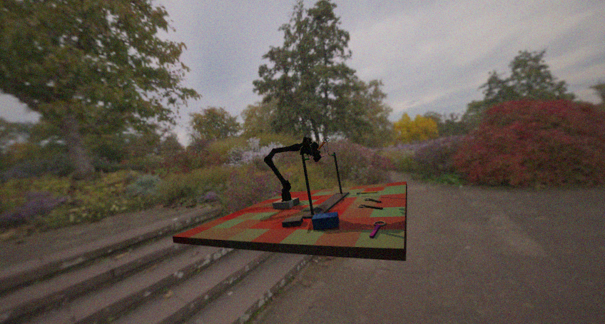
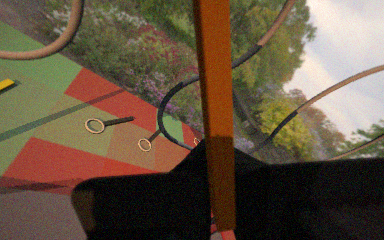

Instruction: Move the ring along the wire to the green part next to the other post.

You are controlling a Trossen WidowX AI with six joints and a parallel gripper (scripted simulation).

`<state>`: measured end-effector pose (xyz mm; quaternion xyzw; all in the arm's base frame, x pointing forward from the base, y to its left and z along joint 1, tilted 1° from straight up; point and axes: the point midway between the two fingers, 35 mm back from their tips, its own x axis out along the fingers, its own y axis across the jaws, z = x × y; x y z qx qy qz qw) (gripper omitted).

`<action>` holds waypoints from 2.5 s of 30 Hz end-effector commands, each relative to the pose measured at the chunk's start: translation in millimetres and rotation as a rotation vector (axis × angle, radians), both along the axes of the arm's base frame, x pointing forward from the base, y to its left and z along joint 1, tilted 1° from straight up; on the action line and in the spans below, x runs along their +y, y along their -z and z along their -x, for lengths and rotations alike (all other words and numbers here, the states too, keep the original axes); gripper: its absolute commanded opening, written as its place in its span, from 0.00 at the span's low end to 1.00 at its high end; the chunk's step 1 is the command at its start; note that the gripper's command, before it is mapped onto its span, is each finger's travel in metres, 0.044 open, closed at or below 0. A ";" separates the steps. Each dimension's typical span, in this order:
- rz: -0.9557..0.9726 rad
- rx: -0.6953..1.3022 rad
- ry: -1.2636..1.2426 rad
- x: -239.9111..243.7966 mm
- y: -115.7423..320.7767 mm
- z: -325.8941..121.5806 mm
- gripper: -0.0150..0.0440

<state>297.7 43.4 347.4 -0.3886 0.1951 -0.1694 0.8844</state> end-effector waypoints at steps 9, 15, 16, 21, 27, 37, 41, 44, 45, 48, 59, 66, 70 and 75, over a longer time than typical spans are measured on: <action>0.236 -0.043 -0.048 -15.3 -11.3 -7.1 0.00; 0.366 -0.037 -0.049 -19.8 -20.0 -6.9 0.00; 0.388 -0.036 -0.049 -20.4 -21.5 -6.8 0.00; 0.496 -0.029 -0.049 -22.9 -29.1 -6.5 0.00; 0.625 -0.021 -0.048 -24.9 -38.6 -6.2 0.00; 0.836 -0.007 -0.046 -25.4 -54.2 -5.7 0.00; 0.916 -0.002 -0.045 -24.8 -59.9 -5.5 0.00; 0.979 0.003 -0.045 -24.1 -64.2 -5.4 0.00; 1.002 0.004 -0.044 -23.8 -65.6 -5.4 0.00; 1.055 0.008 -0.043 -23.0 -68.8 -5.3 0.00; 1.161 0.015 -0.041 -23.8 -70.7 -5.2 0.00; 1.137 0.014 -0.040 -28.6 -62.0 -5.3 0.00; 1.092 0.011 -0.040 -32.3 -53.3 -5.4 0.00; 1.024 0.006 -0.040 -36.2 -41.3 -5.7 0.00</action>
